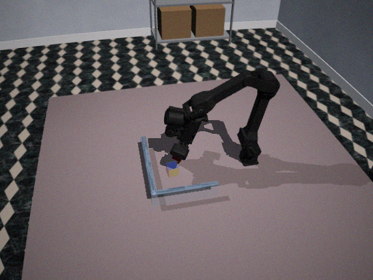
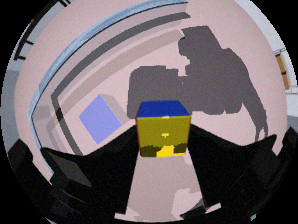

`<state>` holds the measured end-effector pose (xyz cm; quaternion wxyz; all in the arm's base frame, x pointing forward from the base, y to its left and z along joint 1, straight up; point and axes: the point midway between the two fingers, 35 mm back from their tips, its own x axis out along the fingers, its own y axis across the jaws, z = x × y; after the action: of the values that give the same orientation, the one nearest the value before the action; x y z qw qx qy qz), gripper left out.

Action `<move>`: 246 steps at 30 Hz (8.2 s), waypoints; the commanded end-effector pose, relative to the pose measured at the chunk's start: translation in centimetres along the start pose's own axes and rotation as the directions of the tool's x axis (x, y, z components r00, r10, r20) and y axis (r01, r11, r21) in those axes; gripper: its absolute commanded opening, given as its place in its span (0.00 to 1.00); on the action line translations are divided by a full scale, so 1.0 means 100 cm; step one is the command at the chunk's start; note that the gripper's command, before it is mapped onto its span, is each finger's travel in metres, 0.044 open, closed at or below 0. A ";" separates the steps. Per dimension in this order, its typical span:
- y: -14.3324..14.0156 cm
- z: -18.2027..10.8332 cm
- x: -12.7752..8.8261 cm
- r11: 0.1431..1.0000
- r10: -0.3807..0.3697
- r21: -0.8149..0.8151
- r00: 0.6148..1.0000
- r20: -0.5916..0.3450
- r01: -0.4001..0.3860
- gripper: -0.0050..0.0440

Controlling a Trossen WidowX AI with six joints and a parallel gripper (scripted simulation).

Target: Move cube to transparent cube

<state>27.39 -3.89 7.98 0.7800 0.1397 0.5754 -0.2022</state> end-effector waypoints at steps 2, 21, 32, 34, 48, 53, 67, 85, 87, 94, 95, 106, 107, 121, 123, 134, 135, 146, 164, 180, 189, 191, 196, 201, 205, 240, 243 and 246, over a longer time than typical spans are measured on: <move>0.000 0.001 -0.004 1.000 0.007 0.008 0.992 0.125 -0.008 0.10; 0.004 0.002 0.009 1.000 0.009 0.005 0.942 0.335 -0.012 0.10; 0.007 0.002 0.021 1.000 0.006 -0.003 0.876 0.482 -0.006 0.10; 0.007 0.001 0.023 1.000 0.006 -0.002 0.858 0.513 -0.006 0.10; 0.002 -0.009 0.025 1.000 0.001 0.017 0.740 0.673 -0.016 0.10; 0.001 -0.011 0.025 1.000 0.000 0.019 0.724 0.689 -0.018 0.10; 0.001 -0.011 0.025 1.000 -0.001 0.019 0.710 0.704 -0.018 0.10; 0.002 -0.010 0.024 1.000 0.005 0.018 0.708 0.707 -0.025 0.10; 0.002 -0.010 0.024 1.000 0.005 0.018 0.708 0.707 -0.025 0.10; 0.002 -0.010 0.024 1.000 0.006 0.017 0.707 0.707 -0.025 0.44; 0.002 -0.010 0.024 1.000 0.006 0.017 0.707 0.707 -0.025 0.44; 0.002 -0.010 0.024 1.000 0.006 0.017 0.707 0.707 -0.025 0.93; 0.002 -0.010 0.024 1.000 0.006 0.017 0.707 0.707 -0.025 0.98; 0.002 -0.010 0.024 1.000 0.006 0.017 0.707 0.707 -0.025 1.00; 0.002 -0.010 0.024 1.000 0.006 0.017 0.707 0.707 -0.025 1.00; 0.002 -0.010 0.024 1.000 0.006 0.017 0.707 0.707 -0.025 1.00; 0.002 -0.010 0.024 1.000 0.006 0.017 0.707 0.707 -0.025 1.00; 0.002 -0.010 0.024 1.000 0.006 0.017 0.707 0.707 -0.025 1.00; 0.013 0.006 0.015 0.999 0.027 0.009 0.754 0.657 -0.044 1.00; 0.016 0.015 -0.015 0.999 0.040 0.006 0.888 0.459 -0.048 1.00; 0.007 0.004 -0.041 0.999 0.034 0.019 0.948 0.316 -0.042 1.00; 0.004 -0.001 -0.045 0.999 0.027 0.020 0.959 0.281 -0.034 1.00; -0.001 -0.009 -0.049 1.000 0.014 0.020 0.973 0.232 -0.019 1.00; -0.001 -0.009 -0.049 1.000 0.014 0.020 0.973 0.232 -0.019 1.00; -0.001 -0.009 -0.049 1.000 0.014 0.020 0.973 0.232 -0.019 1.00; 0.001 -0.003 -0.057 0.999 -0.010 0.051 1.000 -0.010 0.010 0.67; 0.001 0.007 -0.044 0.996 -0.003 0.083 0.990 -0.138 0.015 0.67; 0.001 0.015 -0.031 0.993 0.014 0.118 0.970 -0.245 0.016 0.67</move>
<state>26.37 -3.25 12.11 0.7355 0.1780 0.6152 -0.2213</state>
